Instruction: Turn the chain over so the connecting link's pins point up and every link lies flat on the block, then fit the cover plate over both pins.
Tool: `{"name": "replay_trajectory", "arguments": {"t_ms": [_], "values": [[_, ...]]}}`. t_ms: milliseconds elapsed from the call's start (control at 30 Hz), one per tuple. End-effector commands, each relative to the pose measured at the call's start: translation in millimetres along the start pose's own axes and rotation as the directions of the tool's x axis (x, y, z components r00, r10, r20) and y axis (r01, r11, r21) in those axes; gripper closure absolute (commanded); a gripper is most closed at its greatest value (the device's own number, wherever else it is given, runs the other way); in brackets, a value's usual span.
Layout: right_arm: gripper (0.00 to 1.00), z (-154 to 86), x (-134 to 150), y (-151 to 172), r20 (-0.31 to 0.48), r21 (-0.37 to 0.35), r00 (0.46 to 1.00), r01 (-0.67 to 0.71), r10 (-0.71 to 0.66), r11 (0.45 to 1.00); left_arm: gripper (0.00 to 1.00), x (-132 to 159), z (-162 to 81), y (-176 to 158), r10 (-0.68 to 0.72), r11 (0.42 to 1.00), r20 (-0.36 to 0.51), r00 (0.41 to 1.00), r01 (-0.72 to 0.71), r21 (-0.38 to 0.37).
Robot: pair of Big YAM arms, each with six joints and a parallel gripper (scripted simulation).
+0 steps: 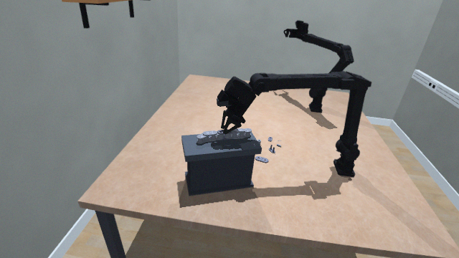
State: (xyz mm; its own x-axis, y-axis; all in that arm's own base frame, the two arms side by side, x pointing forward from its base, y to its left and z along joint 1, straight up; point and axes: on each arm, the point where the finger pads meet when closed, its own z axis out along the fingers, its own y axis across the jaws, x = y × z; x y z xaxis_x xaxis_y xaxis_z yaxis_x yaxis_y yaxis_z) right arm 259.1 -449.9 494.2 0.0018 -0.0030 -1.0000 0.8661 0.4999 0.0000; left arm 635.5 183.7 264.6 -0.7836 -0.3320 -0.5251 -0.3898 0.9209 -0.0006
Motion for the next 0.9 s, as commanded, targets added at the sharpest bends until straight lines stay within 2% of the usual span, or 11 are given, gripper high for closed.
{"name": "replay_trajectory", "arguments": {"t_ms": [0, 167, 200, 300, 333, 433, 733, 867], "values": [[0.00, 2, -44, 4, 0.064, -0.005, 0.998, 0.000, 0.000, 1.000, 0.58, -28, -18, -4, -0.009, 1.000, 0.042, 0.999, 0.008, 0.007], [0.00, 2, -44, 4, 0.064, -0.005, 0.998, 0.000, 0.000, 1.000, 0.58, -33, -28, -4, -0.009, 1.000, 0.049, 0.999, 0.009, 0.008], [0.00, 2, -44, 4, 0.064, -0.005, 0.998, 0.000, 0.000, 1.000, 0.58, -31, -22, -4, -0.009, 1.000, 0.040, 0.999, 0.008, 0.007], [0.00, 2, -44, 4, 0.064, -0.005, 0.998, 0.000, 0.000, 1.000, 0.58, -31, -22, -4, -0.009, 1.000, 0.041, 0.999, 0.008, 0.007], [0.00, 2, -44, 4, 0.064, -0.005, 0.998, 0.000, 0.000, 1.000, 0.58, -26, -25, -2, -0.005, 1.000, 0.037, 0.999, 0.005, 0.005], [0.00, 2, -44, 4, 0.064, -0.005, 0.998, 0.000, 0.000, 1.000, 0.58, -41, -44, -4, -0.009, 1.000, 0.049, 0.999, 0.009, 0.008], [0.00, 2, -44, 4, 0.064, -0.005, 0.998, 0.000, 0.000, 1.000, 0.58, -60, -72, -4, -0.009, 1.000, 0.043, 0.999, 0.008, 0.007], [0.00, 2, -44, 4, 0.064, -0.005, 0.998, 0.000, 0.000, 1.000, 0.58, -53, -63, -4, -0.008, 1.000, 0.033, 0.999, 0.008, 0.006]]}}
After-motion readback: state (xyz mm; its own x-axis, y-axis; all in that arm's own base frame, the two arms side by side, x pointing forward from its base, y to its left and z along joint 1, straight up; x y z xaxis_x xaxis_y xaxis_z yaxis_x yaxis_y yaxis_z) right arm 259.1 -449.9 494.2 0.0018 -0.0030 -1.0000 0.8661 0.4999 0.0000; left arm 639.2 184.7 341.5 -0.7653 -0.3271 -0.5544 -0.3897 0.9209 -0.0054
